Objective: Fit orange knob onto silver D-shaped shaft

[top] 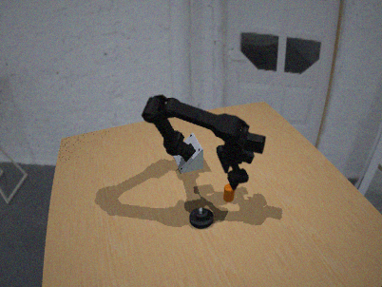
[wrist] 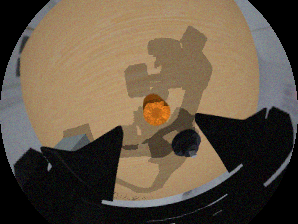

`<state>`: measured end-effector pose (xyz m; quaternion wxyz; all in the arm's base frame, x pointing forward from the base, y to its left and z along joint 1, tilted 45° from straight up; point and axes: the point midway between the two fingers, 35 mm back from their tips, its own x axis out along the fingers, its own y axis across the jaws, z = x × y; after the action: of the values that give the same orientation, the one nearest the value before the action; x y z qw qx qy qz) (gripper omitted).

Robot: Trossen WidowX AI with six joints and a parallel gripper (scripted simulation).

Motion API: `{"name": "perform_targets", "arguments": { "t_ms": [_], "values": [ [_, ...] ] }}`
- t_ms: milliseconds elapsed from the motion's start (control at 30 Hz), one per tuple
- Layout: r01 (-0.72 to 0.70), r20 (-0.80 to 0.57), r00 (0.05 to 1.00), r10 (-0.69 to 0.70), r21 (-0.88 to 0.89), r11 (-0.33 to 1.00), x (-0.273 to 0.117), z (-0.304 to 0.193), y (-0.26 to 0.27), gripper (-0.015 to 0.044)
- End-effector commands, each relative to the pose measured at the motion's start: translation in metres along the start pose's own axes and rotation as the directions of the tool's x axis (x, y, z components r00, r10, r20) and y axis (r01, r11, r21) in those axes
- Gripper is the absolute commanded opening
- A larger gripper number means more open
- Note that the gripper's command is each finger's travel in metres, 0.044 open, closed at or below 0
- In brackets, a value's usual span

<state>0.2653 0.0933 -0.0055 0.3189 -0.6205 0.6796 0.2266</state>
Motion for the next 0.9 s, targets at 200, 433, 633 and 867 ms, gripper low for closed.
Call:
{"name": "perform_targets", "arguments": {
  "t_ms": [200, 433, 633, 867],
  "values": [
    [0.007, 0.001, 1.0, -0.007, -0.005, 1.0, 0.017, 0.001, -0.001, 0.044],
    [0.007, 0.002, 1.0, -0.007, -0.005, 1.0, 0.029, 0.002, -0.002, 0.044],
    [0.007, 0.002, 1.0, -0.007, -0.005, 1.0, 0.039, 0.002, -0.002, 0.044],
    [0.007, 0.002, 1.0, -0.007, -0.005, 1.0, 0.05, 0.002, -0.002, 0.044]
  ]
}}
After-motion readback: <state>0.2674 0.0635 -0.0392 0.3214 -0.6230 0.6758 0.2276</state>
